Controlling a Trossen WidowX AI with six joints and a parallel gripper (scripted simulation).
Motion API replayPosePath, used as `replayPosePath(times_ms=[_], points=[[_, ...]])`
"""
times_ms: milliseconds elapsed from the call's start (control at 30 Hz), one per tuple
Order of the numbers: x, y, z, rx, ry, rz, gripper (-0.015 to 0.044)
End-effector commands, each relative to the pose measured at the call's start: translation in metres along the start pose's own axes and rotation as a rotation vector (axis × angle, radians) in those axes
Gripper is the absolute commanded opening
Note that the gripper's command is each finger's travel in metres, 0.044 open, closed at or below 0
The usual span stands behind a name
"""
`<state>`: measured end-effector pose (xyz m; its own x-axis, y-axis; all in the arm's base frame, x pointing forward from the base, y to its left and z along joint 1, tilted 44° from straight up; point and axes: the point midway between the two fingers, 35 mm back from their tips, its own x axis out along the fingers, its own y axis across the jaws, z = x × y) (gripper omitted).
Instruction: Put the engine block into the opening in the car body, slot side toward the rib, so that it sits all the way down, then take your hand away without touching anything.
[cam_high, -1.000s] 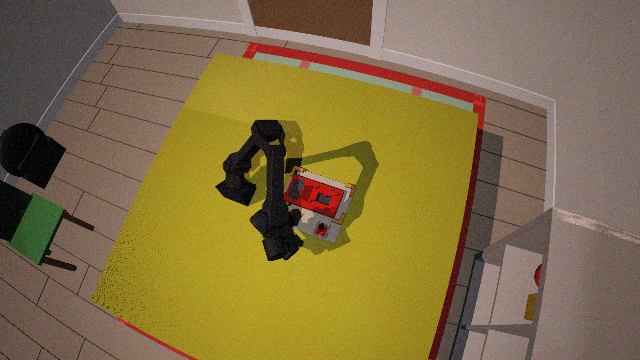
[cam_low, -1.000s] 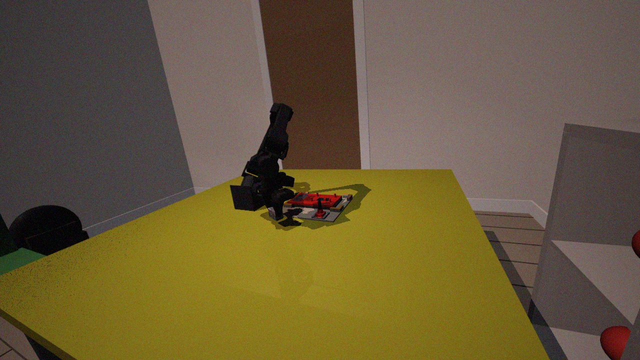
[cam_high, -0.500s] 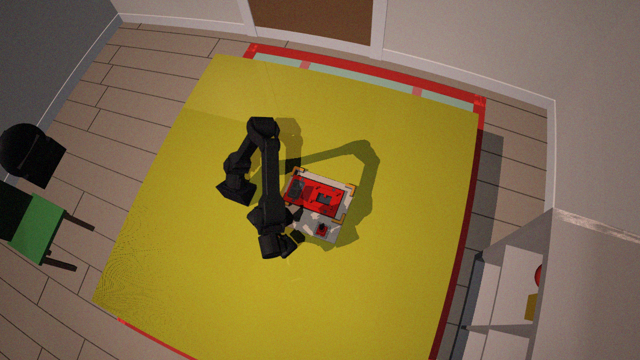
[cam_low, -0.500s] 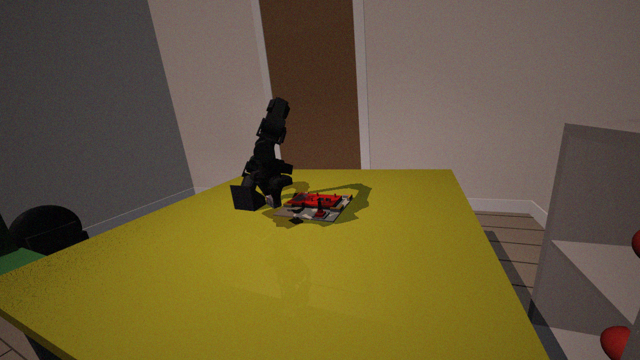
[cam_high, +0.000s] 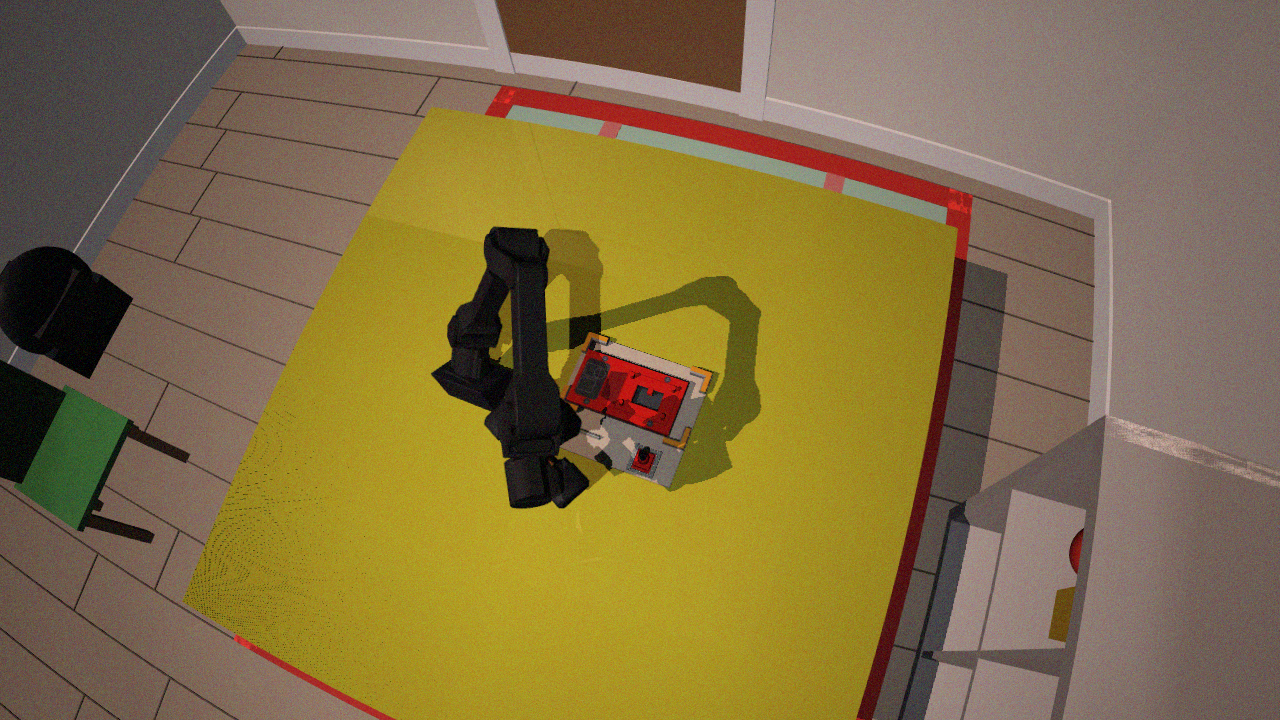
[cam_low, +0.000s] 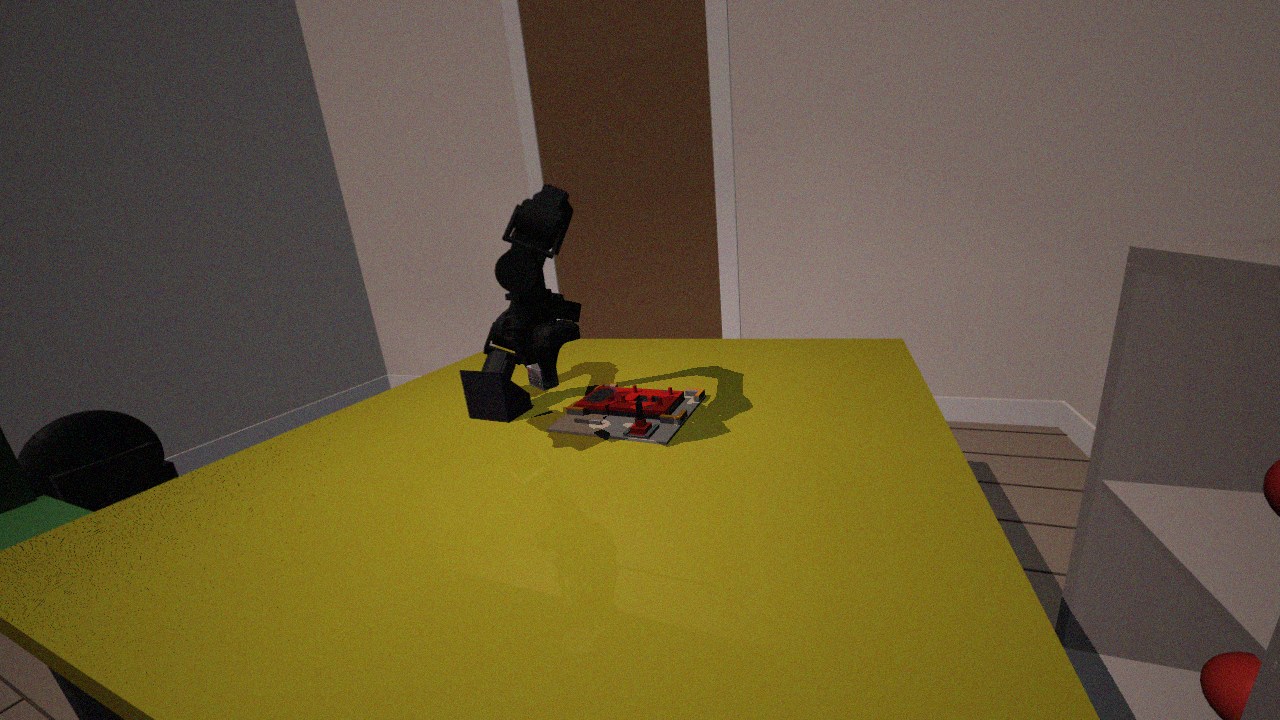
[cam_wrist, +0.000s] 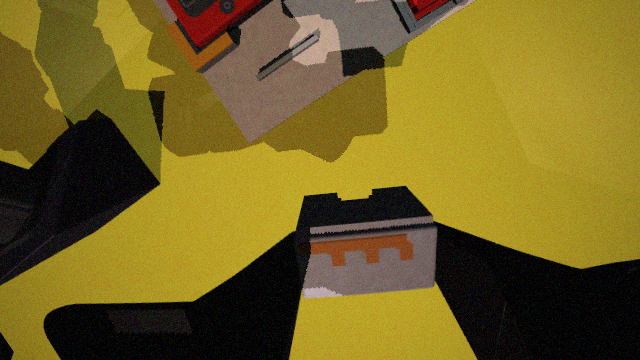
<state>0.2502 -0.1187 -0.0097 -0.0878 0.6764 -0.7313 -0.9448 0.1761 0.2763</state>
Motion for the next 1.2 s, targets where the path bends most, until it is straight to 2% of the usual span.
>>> replayPosePath(times_ms=[0, 167, 600, 1167], points=[[-0.005, 0.000, 0.000, -0.008, 0.007, -0.002, 0.0000], [0.013, 0.000, 0.000, -0.008, 0.006, -0.002, 0.0000], [0.010, -0.001, 0.001, -0.008, 0.076, 0.001, 0.0000], [0.019, -0.001, 0.019, -0.007, 0.613, 0.014, 0.0000]])
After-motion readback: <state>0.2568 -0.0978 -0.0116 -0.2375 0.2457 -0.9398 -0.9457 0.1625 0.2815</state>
